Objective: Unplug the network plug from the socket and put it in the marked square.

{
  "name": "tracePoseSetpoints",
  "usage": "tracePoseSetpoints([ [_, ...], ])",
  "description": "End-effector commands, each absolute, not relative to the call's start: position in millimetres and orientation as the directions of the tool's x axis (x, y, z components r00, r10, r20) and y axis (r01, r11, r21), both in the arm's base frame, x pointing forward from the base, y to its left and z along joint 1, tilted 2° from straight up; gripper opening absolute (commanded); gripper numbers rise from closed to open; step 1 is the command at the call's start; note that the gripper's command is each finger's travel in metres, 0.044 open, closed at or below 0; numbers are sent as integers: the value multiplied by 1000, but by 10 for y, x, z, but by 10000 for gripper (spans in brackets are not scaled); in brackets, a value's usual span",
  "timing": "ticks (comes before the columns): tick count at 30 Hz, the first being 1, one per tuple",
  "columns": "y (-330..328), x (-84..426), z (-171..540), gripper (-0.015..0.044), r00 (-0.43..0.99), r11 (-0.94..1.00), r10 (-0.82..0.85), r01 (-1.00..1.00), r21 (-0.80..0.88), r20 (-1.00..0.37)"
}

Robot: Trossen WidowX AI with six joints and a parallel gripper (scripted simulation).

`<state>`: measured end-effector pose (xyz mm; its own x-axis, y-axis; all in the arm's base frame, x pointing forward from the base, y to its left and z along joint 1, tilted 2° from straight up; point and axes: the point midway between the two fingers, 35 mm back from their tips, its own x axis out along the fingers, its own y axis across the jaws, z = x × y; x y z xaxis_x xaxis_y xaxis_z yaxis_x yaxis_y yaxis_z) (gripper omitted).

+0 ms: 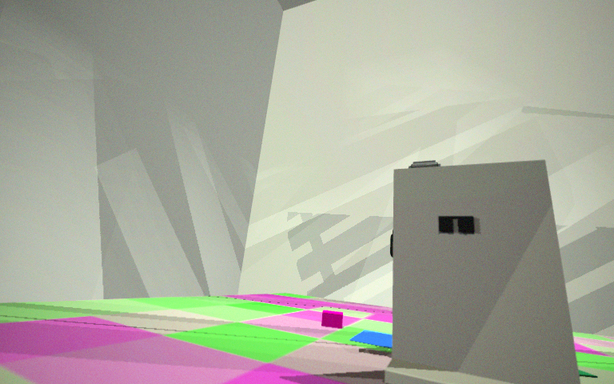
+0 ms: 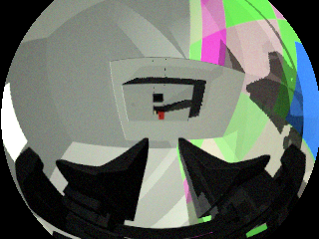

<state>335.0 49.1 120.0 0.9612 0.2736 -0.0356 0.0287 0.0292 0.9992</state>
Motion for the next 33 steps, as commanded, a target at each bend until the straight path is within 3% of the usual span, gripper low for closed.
tracePoseSetpoints([
  [1, 493, 3414, 1215, 156, 962, 17, 274, 15, 1000, -19],
  [33, 501, 3873, 1225, 156, 962, 17, 274, 11, 1000, -16],
])
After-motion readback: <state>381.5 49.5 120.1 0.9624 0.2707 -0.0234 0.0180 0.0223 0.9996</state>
